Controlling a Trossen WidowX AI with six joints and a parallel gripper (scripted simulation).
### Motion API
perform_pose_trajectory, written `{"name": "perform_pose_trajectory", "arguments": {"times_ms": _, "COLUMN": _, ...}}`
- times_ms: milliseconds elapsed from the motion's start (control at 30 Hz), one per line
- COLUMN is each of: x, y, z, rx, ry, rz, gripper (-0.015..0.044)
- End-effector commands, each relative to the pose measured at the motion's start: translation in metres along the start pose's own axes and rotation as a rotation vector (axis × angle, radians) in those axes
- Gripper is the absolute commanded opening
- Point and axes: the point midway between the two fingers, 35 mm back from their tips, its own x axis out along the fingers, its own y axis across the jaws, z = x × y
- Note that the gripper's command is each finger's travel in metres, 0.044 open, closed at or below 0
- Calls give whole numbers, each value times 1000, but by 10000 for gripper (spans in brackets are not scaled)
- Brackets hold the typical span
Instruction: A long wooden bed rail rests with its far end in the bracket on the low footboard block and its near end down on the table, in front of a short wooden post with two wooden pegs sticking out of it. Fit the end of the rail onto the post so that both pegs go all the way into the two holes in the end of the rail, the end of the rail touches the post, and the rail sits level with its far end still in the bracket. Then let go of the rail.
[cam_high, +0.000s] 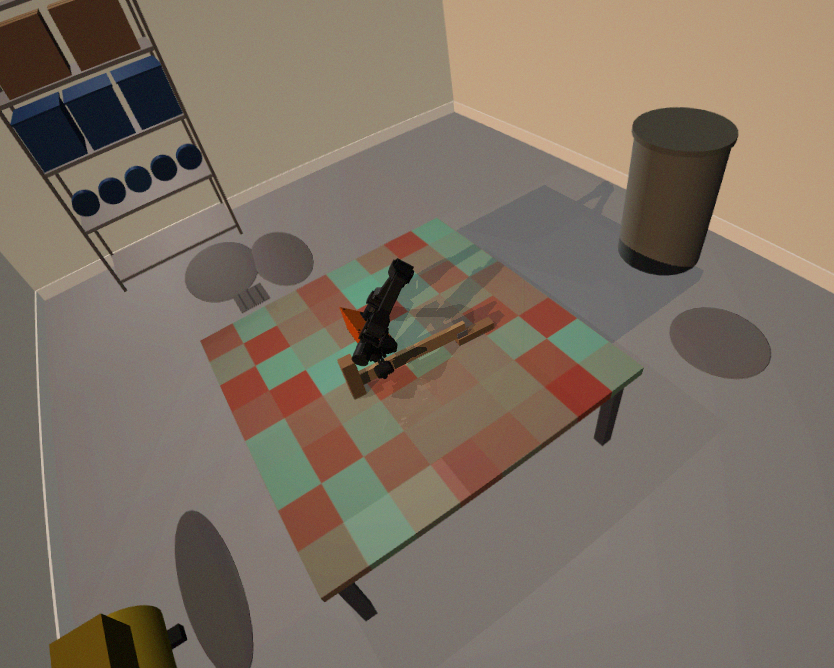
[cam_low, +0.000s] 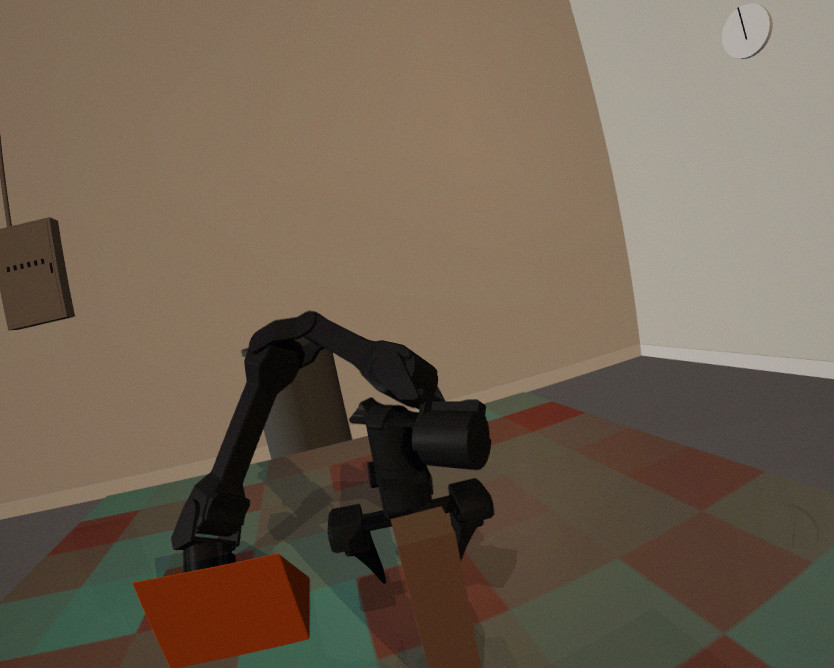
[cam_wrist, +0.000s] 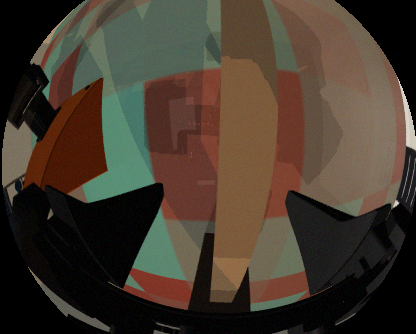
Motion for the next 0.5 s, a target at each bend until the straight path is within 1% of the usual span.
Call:
{"name": "perform_pose_trajectory", "arguments": {"times_ms": 0, "x": -23, "y": -2, "z": 22, "rx": -13, "ry": 18, "rz": -22, "gripper": 440}}
{"name": "perform_pose_trajectory", "arguments": {"times_ms": 467, "x": -25, "y": -2, "z": 23, "rx": -13, "ry": 18, "rz": -23, "gripper": 440}}
